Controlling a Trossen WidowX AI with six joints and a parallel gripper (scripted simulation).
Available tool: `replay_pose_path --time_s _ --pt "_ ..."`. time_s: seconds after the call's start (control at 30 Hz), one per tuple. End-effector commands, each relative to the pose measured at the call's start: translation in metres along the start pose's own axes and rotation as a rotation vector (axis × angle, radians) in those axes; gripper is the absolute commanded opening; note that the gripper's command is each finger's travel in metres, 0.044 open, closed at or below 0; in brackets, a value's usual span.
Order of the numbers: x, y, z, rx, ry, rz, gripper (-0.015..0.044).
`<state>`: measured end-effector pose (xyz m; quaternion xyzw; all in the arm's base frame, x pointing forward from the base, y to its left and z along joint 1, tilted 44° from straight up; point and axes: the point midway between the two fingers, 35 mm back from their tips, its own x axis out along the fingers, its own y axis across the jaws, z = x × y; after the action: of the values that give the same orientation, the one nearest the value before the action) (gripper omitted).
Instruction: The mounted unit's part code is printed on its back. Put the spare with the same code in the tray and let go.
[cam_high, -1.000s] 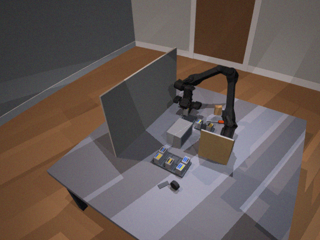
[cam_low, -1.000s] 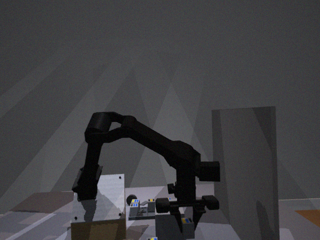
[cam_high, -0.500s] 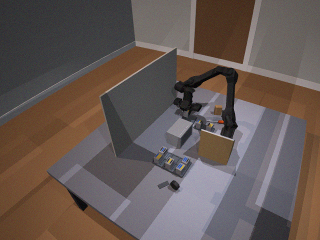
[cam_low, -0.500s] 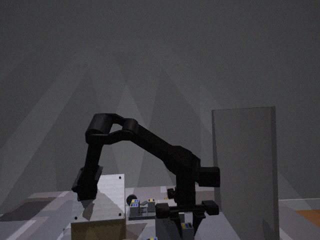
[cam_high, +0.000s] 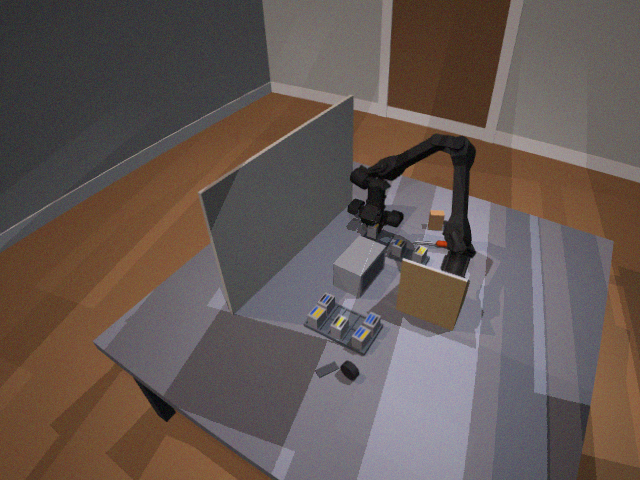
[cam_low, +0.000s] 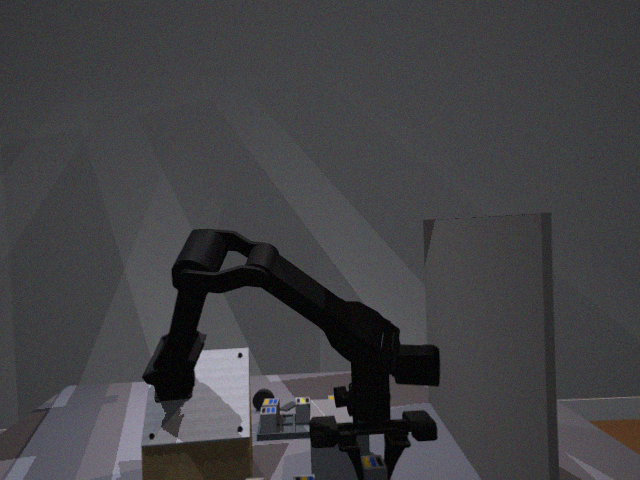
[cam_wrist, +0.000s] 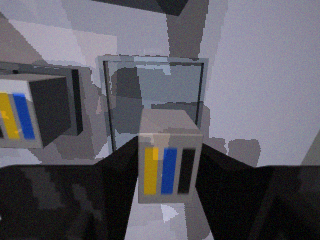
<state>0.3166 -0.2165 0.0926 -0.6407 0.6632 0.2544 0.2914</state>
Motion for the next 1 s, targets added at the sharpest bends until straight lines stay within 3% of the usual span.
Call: replay_pose_path --time_s 0.0,0.77,0.97 --pt "0.005 0.001 0.001 -0.006 -0.003 -0.002 0.0000" --pt "0.027 0.006 0.000 -0.007 0.004 -0.002 0.0000" --pt "0.024 0.005 -0.001 -0.001 0.007 0.000 0.0157"
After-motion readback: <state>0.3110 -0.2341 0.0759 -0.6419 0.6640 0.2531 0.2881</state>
